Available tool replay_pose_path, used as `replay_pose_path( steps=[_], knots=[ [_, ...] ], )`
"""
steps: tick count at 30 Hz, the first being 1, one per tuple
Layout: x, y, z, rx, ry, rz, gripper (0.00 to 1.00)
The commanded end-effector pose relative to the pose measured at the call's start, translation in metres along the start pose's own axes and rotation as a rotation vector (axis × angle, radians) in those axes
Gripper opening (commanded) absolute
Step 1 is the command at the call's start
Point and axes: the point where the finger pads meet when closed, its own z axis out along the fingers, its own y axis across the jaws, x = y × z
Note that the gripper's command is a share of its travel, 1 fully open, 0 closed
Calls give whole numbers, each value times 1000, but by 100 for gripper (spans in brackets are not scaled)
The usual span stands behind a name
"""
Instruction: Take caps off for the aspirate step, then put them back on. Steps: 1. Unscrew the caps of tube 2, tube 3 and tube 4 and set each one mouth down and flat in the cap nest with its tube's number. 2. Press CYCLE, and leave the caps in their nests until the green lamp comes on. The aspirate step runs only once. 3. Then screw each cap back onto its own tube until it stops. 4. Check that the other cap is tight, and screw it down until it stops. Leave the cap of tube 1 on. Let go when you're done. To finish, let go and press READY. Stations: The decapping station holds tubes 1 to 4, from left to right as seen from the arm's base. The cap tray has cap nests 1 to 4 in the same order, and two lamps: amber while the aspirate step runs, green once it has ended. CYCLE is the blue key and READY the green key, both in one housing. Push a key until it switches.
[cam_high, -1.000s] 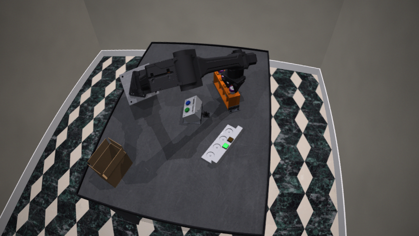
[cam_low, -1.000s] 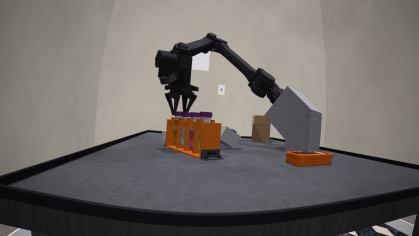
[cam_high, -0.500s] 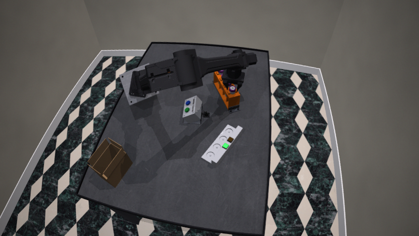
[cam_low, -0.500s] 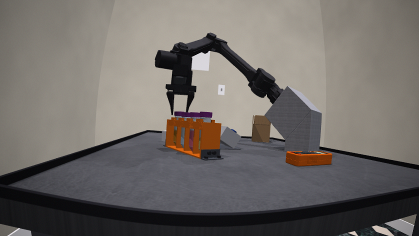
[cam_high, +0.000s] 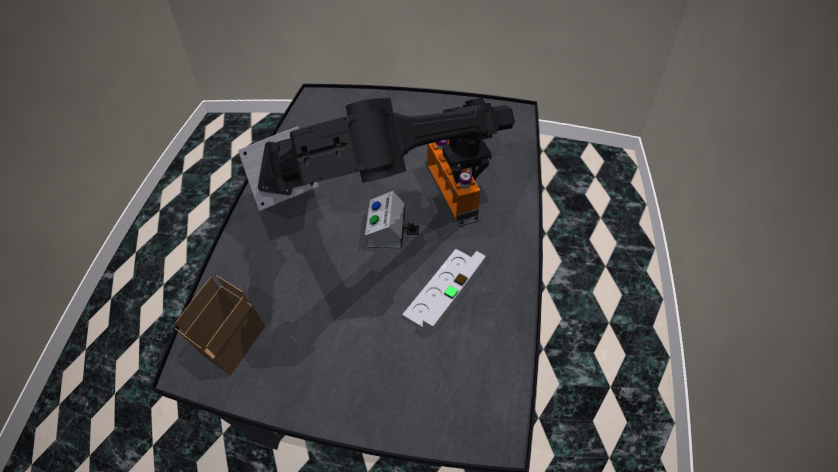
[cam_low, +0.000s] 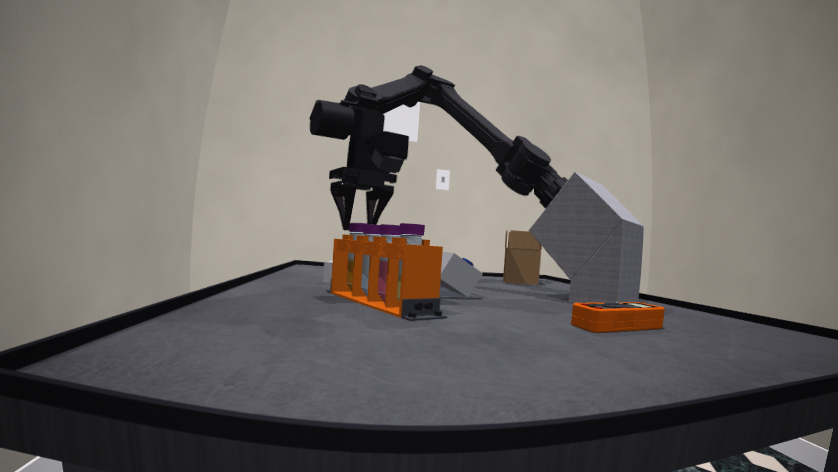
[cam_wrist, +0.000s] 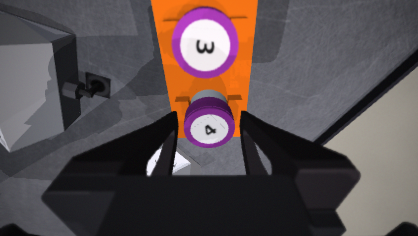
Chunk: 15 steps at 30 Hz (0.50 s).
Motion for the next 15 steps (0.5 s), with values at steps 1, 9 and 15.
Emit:
replay_pose_path(
  steps=[1,9,15],
  knots=[
    [-2,-9,-5,25,-6,-168,49],
    [2,-8,-5,18,-3,-158,0],
    [2,-8,-5,18,-3,-158,0]
  ],
)
